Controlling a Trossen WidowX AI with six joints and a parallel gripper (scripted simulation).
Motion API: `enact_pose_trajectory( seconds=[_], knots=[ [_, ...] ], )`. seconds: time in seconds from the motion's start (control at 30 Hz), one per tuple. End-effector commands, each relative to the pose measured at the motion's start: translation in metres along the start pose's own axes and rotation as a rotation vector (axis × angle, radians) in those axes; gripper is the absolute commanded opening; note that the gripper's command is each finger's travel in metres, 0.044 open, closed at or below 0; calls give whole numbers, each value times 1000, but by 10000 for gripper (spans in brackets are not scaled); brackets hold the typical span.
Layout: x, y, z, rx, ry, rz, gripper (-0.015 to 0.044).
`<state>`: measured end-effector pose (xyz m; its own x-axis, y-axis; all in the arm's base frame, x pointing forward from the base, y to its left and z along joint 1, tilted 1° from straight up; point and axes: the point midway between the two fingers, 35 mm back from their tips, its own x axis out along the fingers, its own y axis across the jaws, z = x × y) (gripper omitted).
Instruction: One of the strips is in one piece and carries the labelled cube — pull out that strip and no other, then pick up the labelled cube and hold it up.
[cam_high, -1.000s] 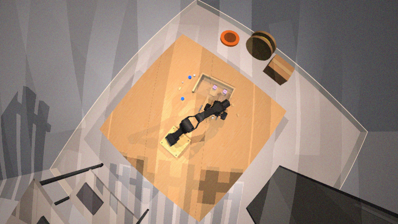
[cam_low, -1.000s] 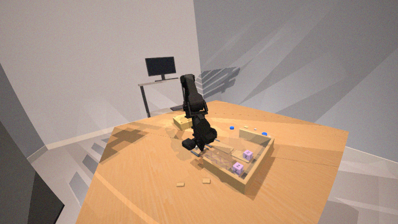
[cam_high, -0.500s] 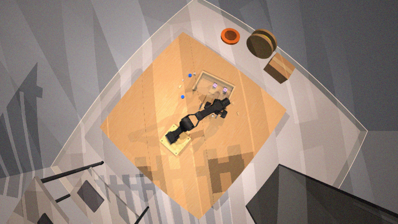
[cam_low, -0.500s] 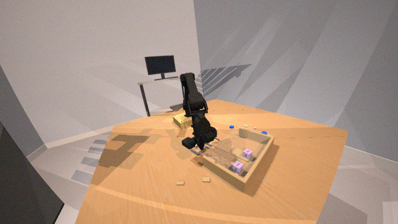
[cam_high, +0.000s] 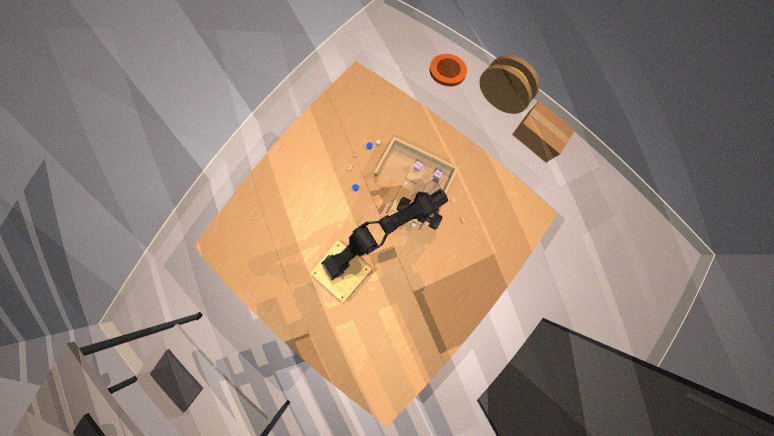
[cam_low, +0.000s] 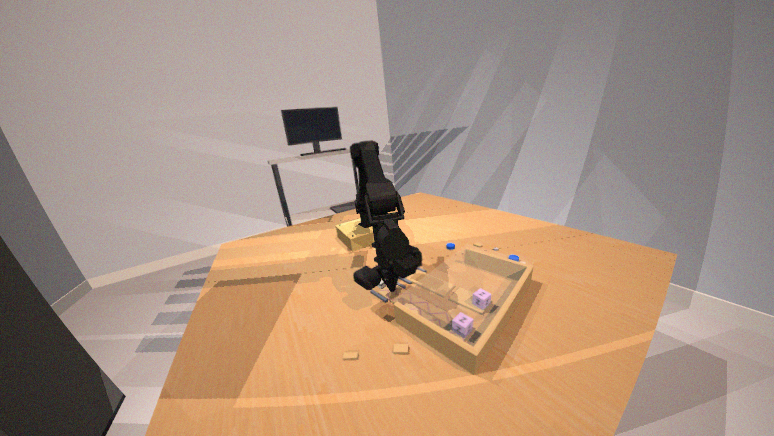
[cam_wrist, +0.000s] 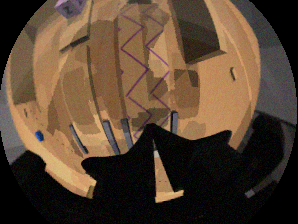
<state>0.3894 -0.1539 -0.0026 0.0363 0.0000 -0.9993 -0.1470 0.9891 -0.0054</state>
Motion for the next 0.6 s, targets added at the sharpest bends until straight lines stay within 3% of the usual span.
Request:
enact_pose_trajectory(
  seconds=[0.0, 0.57],
  knots=[
    [2, 0, 0, 4, 2, -3, 0],
    [3, -1, 0, 4, 2, -3, 0]
  ],
)
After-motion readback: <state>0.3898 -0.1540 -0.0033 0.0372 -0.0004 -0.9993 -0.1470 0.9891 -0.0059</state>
